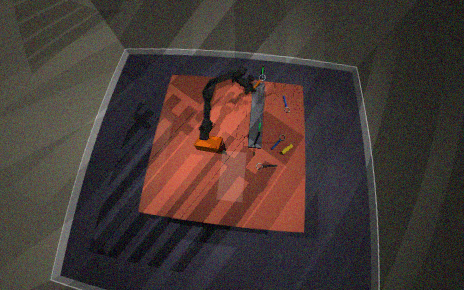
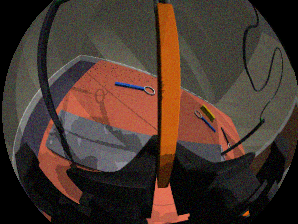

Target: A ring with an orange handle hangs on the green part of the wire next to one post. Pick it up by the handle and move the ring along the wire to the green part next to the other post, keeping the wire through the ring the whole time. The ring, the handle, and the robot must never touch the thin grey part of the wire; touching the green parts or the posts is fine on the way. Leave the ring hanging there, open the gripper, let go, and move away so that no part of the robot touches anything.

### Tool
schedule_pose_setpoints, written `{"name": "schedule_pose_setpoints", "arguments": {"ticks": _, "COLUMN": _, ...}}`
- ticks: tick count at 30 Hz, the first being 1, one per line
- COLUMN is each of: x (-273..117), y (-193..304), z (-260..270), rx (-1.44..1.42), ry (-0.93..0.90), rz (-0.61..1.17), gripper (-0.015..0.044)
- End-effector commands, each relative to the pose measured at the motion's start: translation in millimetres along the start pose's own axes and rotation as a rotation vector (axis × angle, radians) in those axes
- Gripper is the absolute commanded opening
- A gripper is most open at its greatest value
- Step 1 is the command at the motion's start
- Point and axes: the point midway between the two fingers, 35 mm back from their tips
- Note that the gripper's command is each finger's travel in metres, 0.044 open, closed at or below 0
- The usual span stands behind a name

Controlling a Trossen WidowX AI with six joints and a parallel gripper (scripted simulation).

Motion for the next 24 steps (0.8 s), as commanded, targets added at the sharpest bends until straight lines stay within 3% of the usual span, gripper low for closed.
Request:
{"name": "schedule_pose_setpoints", "arguments": {"ticks": 1, "x": -0.8, "y": -0.4, "z": -11.5, "rx": -0.054, "ry": 0.037, "rz": -0.003, "gripper": -0.015}}
{"name": "schedule_pose_setpoints", "arguments": {"ticks": 24, "x": -13.3, "y": -18.6, "z": -90.4, "rx": -0.553, "ry": 0.323, "rz": 0.007, "gripper": -0.015}}
Point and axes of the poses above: the point midway between the two fingers, 35 mm back from their tips, its own x axis out along the fingers, its own z axis across the jaws, y = z × x, and after that the axes turned 4 degrees about -x, right-handed
